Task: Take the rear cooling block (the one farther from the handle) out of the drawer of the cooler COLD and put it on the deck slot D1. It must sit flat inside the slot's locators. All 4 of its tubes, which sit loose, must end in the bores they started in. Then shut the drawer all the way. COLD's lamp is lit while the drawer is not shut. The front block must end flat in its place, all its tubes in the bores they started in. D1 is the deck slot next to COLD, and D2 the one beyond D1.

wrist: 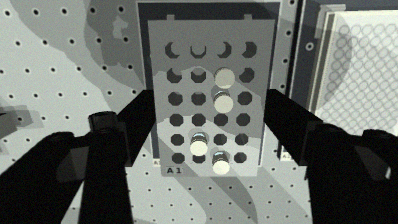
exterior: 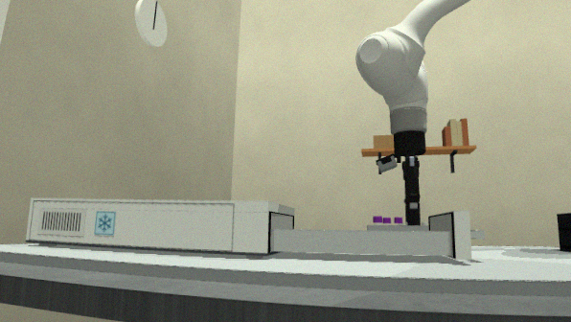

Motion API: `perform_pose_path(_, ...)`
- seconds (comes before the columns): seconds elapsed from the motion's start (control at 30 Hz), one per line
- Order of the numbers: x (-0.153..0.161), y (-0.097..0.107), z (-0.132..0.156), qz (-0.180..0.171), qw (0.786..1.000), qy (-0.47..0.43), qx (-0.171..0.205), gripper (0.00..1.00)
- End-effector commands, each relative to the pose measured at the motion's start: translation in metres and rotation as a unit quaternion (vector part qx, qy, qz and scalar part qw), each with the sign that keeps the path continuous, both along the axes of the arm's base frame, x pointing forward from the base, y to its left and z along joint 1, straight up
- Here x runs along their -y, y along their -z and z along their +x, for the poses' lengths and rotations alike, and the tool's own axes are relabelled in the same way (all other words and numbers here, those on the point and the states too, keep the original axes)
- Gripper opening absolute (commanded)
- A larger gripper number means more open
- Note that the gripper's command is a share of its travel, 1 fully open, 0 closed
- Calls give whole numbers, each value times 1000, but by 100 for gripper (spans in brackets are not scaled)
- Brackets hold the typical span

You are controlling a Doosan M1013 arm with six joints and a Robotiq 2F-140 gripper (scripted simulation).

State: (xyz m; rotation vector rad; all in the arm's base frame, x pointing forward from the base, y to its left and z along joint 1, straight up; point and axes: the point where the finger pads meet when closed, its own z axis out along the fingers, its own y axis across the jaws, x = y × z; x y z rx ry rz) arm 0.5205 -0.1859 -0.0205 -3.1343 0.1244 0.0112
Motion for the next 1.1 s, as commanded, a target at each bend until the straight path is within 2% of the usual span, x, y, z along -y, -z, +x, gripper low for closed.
perform_pose_path(0.0,0,-1,0,0,1000,0,1,66)
perform_pose_path(0.47,0,-1,0,0,1000,0,1,66)
perform_pose_path(0.5,0,-30,1,0,1000,0,1,66)
perform_pose_path(1.07,0,-50,1,0,1000,0,1,66)
